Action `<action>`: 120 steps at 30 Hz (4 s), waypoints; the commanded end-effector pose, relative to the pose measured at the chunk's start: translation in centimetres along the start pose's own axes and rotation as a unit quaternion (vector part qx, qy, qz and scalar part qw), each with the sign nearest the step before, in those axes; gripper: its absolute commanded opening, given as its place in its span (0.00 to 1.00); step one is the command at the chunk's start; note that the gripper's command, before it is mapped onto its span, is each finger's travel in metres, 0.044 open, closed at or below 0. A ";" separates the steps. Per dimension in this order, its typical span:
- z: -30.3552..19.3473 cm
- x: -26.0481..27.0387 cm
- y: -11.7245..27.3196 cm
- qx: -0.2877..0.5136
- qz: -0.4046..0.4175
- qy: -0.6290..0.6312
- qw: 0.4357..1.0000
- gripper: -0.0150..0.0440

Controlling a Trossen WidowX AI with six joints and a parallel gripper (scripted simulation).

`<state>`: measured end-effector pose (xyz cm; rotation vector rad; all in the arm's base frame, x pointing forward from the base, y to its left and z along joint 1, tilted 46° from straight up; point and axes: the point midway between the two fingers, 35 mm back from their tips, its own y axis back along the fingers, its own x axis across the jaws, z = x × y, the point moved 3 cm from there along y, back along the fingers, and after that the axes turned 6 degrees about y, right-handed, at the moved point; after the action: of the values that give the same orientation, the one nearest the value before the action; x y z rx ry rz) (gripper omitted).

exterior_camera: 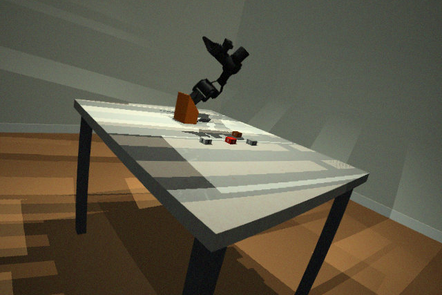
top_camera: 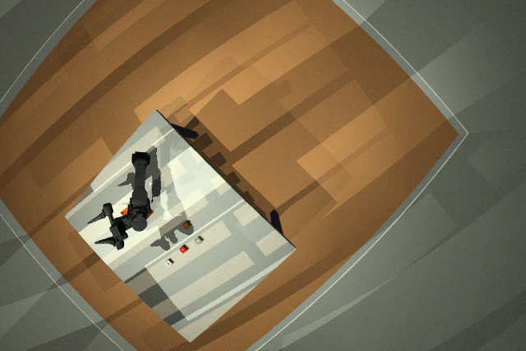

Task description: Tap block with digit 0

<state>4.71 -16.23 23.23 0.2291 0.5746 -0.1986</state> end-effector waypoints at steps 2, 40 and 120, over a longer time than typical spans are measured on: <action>0.4 0.6 -0.1 0.002 0.016 0.020 1.000 0.93; -5.9 35.5 8.6 0.279 0.810 0.415 0.305 0.93; -2.3 16.5 24.2 0.298 0.827 0.392 0.270 0.93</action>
<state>23.44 5.29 15.83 1.6338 0.9212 2.0144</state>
